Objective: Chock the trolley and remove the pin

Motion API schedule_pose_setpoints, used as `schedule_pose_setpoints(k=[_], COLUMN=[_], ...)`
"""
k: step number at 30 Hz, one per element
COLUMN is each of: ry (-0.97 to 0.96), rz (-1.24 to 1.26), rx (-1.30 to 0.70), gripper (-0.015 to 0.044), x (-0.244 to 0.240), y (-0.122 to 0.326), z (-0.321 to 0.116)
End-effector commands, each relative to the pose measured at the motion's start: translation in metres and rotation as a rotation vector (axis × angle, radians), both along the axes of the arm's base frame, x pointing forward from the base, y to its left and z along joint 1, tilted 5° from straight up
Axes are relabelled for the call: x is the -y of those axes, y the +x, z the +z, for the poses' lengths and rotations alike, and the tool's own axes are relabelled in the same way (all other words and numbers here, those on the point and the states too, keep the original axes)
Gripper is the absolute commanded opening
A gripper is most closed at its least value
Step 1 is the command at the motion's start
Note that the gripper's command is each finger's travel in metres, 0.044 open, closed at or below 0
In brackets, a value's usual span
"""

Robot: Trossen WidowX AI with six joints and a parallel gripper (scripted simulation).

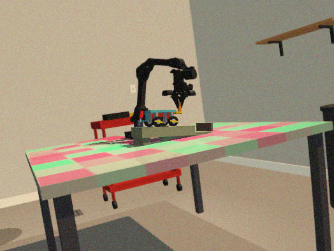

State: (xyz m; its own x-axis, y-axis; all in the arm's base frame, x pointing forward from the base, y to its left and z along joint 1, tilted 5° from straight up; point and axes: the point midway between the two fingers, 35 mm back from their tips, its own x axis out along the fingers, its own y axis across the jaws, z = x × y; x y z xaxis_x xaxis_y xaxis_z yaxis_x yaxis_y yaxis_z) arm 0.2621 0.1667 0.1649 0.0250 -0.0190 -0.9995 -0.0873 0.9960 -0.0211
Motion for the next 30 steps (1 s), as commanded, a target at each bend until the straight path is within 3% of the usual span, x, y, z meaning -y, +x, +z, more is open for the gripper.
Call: schedule_pose_setpoints(k=[1, 30], ry=[0.000, 0.000], rz=[0.001, 0.001], rx=[0.009, 0.009], gripper=[0.0000, 0.0000], x=[0.000, 0.001], y=[0.006, 0.008], z=[0.001, -0.063])
